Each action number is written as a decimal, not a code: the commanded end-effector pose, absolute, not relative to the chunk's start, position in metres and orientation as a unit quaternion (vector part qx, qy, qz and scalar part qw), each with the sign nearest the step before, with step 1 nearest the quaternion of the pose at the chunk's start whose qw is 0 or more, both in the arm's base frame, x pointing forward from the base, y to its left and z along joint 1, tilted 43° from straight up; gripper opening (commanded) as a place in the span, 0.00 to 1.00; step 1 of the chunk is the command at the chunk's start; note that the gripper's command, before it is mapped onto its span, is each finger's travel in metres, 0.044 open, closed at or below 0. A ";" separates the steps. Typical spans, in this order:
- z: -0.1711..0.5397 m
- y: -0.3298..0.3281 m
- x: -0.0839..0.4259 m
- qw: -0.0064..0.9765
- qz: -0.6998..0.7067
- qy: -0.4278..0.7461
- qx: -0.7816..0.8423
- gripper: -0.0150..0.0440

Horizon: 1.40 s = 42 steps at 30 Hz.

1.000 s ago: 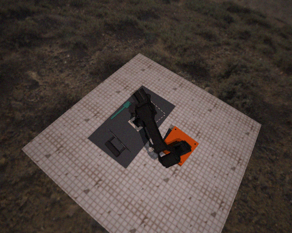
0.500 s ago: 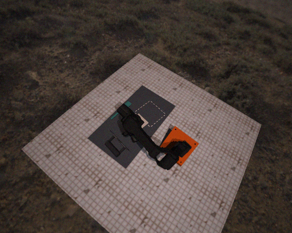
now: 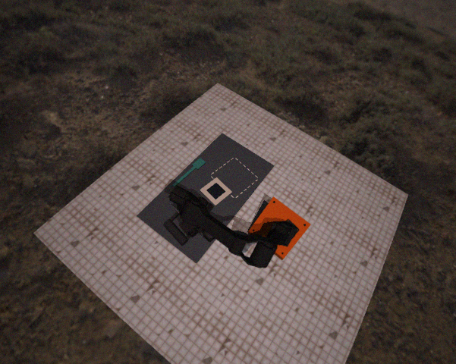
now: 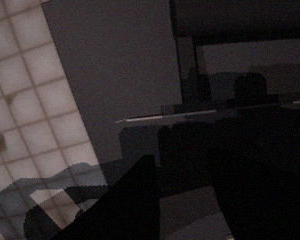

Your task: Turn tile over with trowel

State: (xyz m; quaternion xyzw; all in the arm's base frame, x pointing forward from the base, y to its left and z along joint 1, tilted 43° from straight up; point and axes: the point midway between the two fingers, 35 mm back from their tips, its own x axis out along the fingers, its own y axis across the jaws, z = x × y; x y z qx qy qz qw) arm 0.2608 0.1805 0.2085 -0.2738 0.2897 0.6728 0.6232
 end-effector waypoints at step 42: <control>0.183 0.212 0.259 0.625 0.675 0.284 -0.271 0.42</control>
